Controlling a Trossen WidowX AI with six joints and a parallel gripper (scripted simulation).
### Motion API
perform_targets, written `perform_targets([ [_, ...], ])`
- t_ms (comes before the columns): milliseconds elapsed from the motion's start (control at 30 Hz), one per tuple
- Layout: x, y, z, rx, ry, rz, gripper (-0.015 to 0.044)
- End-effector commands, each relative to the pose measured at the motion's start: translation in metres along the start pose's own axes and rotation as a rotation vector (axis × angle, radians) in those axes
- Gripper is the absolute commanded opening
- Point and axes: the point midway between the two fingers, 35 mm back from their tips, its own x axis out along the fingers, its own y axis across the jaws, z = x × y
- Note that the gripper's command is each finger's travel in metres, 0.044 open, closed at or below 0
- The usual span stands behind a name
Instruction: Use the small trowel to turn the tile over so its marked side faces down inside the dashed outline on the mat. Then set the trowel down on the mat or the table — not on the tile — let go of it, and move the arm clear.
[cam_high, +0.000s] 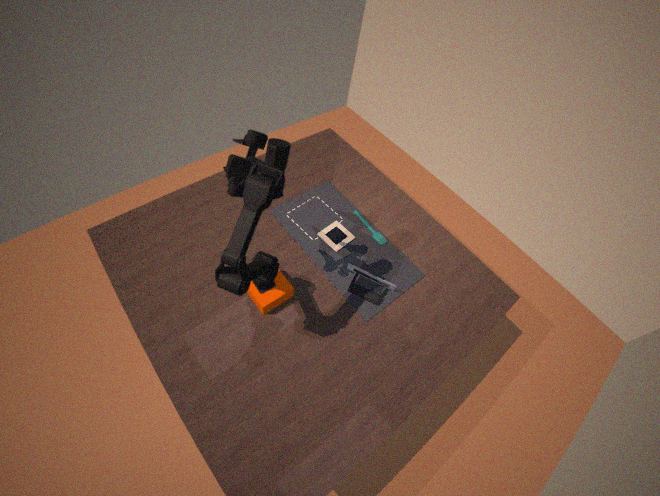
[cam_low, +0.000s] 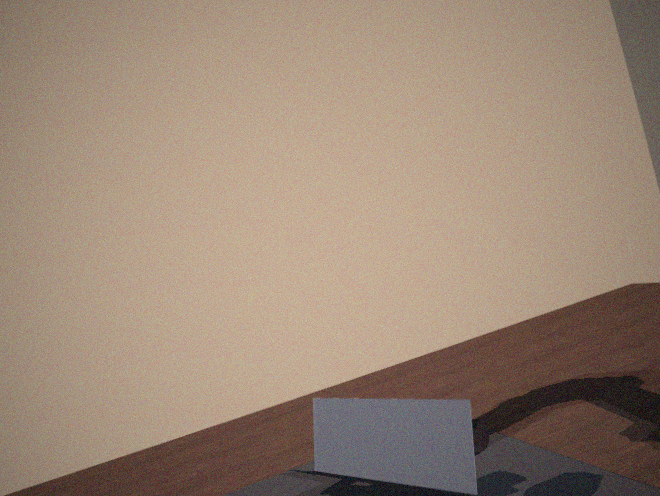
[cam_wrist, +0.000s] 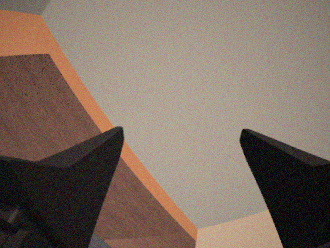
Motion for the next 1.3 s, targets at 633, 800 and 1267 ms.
perform_targets([
  [633,-0.001,-0.021,-0.074,0.558,0.227,-0.098,0.0100],
  [800,-0.004,-0.025,-0.094,0.716,0.283,-0.141,0.0100],
  [1267,-0.019,-0.031,-0.150,1.154,0.420,-0.298,0.0100],
])
